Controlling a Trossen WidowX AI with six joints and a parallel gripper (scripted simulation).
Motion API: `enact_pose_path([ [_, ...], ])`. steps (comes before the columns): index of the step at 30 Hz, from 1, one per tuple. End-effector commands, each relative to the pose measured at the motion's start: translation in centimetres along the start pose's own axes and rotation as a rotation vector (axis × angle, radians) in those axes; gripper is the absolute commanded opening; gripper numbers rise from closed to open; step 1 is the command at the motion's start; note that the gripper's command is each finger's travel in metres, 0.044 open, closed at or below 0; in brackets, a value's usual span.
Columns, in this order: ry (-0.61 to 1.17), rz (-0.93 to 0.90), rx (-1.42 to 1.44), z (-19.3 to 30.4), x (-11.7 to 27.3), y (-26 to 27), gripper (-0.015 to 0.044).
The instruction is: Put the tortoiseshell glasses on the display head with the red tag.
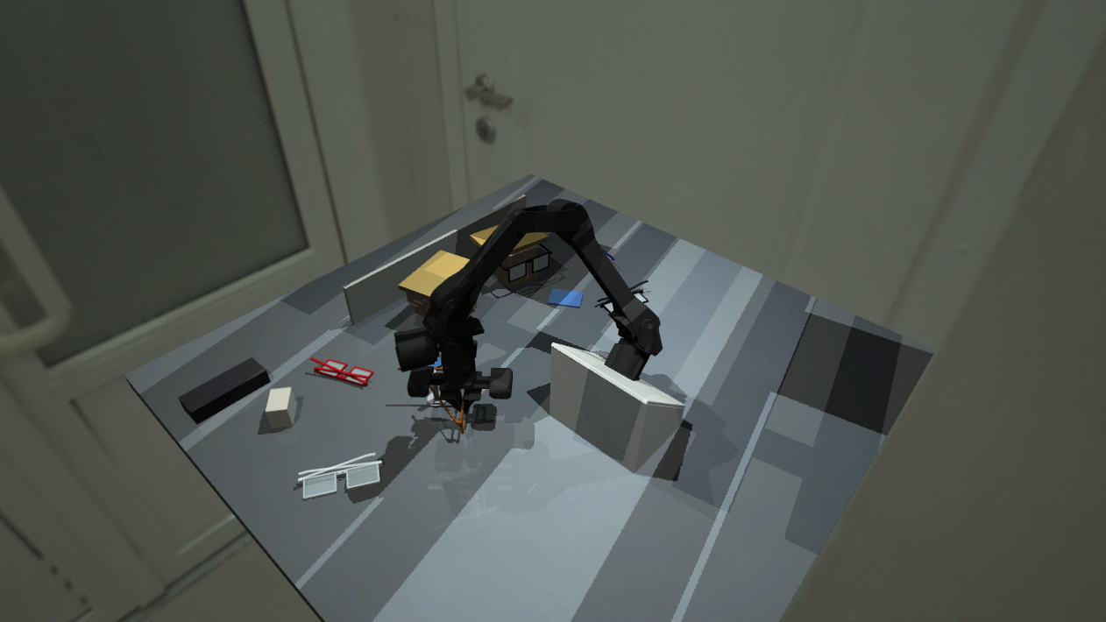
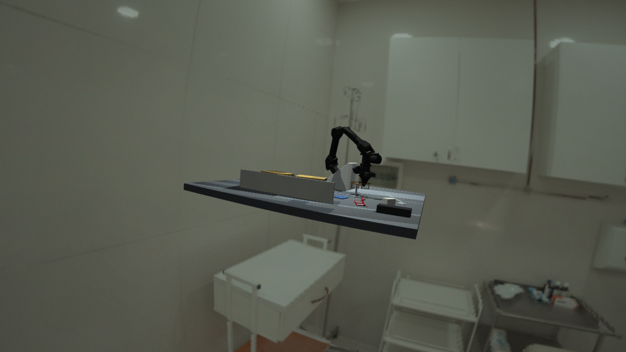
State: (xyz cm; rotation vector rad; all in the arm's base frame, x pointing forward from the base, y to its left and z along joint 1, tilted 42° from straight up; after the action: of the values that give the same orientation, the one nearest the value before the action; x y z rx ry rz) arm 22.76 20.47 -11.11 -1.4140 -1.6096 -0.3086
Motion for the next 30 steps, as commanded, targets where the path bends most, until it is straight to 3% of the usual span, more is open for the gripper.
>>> enact_pose_path([
  [1, 0.004, -0.001, 0.0, -0.1, 0.0, 0.0, 0.0],
  [12, 0.003, -0.001, 0.0, -0.9, 0.1, 0.1, 0.0],
  [23, 0.004, 0.0, 0.001, -1.2, 5.9, 0.1, 0.0],
  [30, 0.005, -0.001, 0.001, -1.5, 6.1, 0.4, 0.0],
])
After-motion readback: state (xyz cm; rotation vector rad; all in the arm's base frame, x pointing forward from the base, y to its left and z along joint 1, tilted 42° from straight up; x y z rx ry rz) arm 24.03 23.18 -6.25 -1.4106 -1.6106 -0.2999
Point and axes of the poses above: the point midway between the two fingers, 35 mm back from their tips, its own x axis back along the fingers, its own y axis across the jaws, z = x × y, the point moved 8 cm from there along x, back along the fingers, and after that the axes turned 4 degrees about -x, right-handed, at the moved point
